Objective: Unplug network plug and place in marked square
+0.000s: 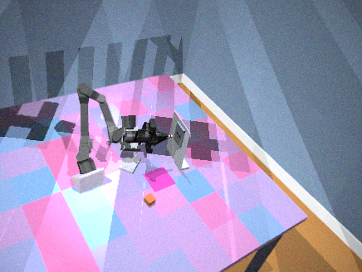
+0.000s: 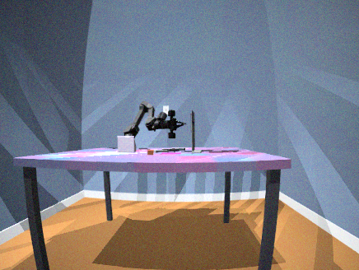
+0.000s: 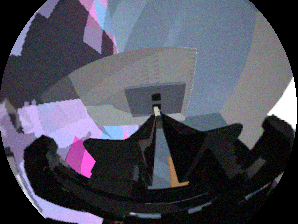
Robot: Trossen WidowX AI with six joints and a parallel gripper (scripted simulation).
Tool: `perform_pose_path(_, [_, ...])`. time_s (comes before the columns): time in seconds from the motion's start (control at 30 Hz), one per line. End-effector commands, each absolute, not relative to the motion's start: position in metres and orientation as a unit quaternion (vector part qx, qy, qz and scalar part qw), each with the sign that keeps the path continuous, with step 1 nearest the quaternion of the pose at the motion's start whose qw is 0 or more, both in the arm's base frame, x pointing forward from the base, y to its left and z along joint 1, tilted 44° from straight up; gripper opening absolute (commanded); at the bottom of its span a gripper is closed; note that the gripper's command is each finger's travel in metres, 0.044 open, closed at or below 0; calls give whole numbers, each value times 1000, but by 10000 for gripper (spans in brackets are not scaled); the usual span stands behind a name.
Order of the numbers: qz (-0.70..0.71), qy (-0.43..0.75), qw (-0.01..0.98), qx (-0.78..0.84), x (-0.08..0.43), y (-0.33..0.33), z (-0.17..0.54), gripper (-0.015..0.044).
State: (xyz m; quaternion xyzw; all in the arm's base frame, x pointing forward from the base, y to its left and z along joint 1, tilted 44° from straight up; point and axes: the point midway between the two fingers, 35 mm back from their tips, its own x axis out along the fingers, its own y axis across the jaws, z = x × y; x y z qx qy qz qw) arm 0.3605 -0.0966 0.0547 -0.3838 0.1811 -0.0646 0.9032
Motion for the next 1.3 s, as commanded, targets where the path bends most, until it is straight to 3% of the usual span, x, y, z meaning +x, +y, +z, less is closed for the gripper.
perform_pose_path(0.0, [-62,180,903,-386,357,-96,55,0])
perform_pose_path(1.27, [-64,182,903,-384,339,-106,65,0])
